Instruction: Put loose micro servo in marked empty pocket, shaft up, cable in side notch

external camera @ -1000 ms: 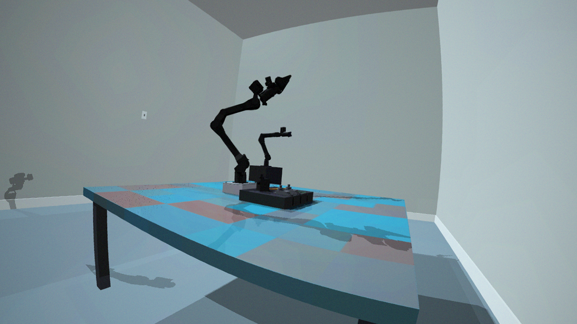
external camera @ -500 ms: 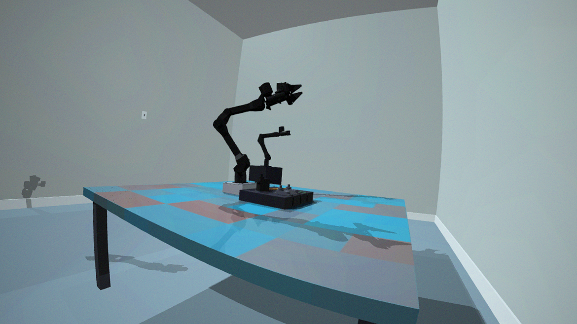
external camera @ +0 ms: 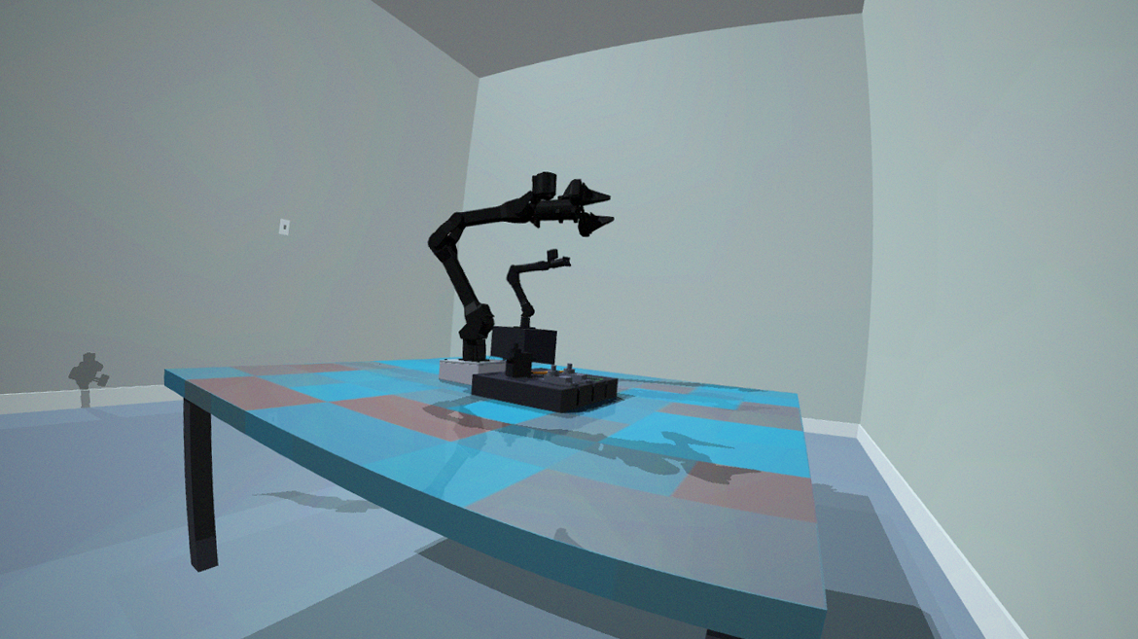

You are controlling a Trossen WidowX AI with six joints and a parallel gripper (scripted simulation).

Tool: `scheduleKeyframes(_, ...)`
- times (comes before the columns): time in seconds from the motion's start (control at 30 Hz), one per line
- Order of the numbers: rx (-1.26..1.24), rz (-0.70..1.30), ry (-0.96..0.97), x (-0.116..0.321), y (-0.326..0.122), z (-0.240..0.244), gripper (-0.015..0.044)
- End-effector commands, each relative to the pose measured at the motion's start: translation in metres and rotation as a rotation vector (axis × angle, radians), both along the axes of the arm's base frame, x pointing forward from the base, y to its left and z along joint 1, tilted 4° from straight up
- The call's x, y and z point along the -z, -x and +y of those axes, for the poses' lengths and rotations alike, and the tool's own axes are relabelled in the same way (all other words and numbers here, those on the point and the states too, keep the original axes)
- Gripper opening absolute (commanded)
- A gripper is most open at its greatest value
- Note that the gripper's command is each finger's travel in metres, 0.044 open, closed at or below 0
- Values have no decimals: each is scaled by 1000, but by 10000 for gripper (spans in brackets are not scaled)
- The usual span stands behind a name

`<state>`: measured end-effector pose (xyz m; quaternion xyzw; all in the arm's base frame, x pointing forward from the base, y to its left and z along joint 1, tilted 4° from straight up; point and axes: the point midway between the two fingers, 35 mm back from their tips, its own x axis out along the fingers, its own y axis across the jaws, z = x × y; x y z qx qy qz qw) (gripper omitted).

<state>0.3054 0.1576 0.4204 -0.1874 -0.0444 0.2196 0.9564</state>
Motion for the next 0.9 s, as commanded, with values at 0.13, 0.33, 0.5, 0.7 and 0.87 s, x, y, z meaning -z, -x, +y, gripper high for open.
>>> scheduleKeyframes(0.13,56,130,226,57,-22,-18,440)
scheduleKeyframes(0.33,81,245,392,99,-31,-39,440)
scheduleKeyframes(0.5,84,350,530,135,-33,-57,440)
scheduleKeyframes(0.7,64,486,684,176,-29,-82,440)
scheduleKeyframes(0.87,25,607,801,208,-20,-102,440)
